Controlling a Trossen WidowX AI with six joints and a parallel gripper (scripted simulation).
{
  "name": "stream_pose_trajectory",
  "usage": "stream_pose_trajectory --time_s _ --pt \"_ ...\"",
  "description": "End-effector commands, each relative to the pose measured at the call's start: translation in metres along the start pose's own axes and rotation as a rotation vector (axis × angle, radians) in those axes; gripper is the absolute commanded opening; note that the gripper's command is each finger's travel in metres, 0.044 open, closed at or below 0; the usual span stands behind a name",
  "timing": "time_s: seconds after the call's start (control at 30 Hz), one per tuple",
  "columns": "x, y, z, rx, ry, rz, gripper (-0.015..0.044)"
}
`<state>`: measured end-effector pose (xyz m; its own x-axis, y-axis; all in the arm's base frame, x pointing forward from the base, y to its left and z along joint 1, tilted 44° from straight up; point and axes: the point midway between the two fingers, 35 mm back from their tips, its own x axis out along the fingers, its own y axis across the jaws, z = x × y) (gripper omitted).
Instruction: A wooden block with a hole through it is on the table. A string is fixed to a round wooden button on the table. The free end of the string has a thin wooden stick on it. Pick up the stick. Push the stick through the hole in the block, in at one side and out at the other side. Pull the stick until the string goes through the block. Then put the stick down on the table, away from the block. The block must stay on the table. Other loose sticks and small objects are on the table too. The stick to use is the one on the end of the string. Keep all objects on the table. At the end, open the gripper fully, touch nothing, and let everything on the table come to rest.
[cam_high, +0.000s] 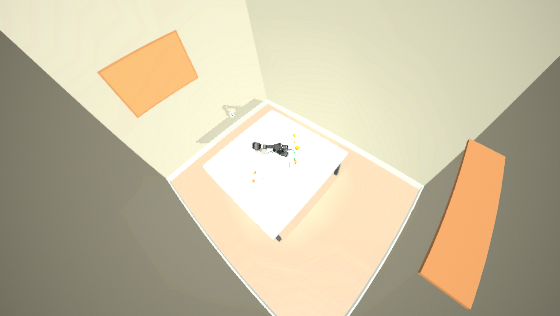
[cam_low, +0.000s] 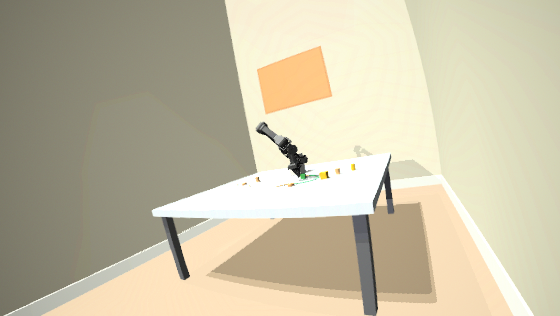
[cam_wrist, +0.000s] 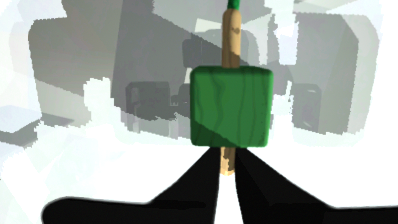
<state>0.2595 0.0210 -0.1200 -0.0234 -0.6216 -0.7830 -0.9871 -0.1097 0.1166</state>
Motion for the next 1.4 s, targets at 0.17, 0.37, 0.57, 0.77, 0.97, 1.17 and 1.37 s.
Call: stream_pose_trajectory --time_s 0.17,0.37,0.57,0.77,0.97,1.17,1.37 --pt "-0.001 0.001 -0.003 -0.003 -0.007 0.0 0.0" --pt "-0.002 0.001 -0.011 -0.002 -0.007 0.003 0.0" --pt "-0.003 0.001 -0.017 -0.002 -0.006 0.005 0.0" --pt "-0.003 0.001 -0.023 -0.002 -0.006 0.007 0.0" --pt "-0.003 0.001 -0.029 -0.002 -0.006 0.008 0.0" --pt "-0.004 0.002 -0.036 -0.002 -0.005 0.01 0.0" --pt "-0.004 0.002 -0.042 -0.002 -0.005 0.012 0.0"
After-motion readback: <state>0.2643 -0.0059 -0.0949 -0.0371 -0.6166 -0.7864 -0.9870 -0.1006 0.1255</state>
